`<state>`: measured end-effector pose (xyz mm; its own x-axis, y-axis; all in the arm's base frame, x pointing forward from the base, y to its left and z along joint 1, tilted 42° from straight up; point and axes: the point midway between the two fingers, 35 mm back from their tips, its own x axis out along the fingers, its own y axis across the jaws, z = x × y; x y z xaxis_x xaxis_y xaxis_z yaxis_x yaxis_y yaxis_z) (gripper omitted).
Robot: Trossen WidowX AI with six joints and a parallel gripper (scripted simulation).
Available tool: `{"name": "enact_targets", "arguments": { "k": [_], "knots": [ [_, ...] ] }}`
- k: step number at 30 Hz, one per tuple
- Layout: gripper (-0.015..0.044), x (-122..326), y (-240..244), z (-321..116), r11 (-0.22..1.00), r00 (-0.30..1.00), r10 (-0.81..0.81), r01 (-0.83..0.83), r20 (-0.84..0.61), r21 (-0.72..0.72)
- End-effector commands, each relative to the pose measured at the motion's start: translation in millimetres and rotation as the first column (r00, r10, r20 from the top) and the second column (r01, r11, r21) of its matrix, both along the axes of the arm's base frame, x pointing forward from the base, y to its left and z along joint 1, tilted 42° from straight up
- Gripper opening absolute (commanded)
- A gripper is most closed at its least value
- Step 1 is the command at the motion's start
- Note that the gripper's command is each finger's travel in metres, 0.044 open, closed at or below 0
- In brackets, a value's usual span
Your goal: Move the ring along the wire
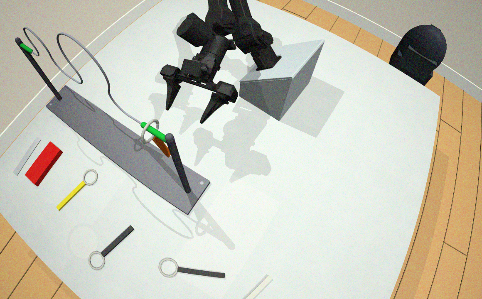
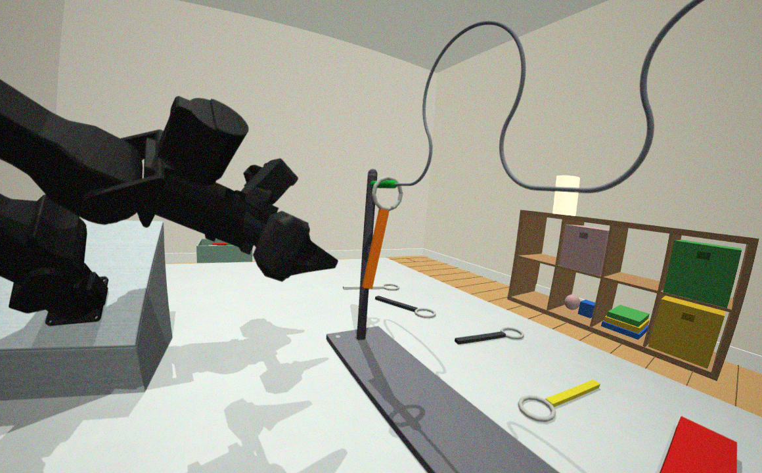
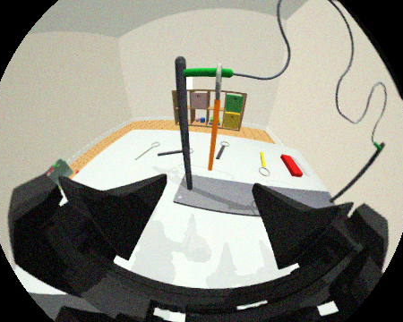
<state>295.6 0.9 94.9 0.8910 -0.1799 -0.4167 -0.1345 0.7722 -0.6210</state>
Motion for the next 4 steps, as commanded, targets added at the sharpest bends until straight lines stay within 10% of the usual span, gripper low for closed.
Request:
{"name": "enact_targets", "arguments": {
  "k": [1,4],
  "knots": [
    [0.0440,-0.7,-0.8,-0.8,1.000,1.000,-0.006,0.006,-0.003,0.001],
    [0.0440,-0.7,-0.8,-0.8,1.000,1.000,-0.006,0.006,-0.003,0.001]
  ]
}}
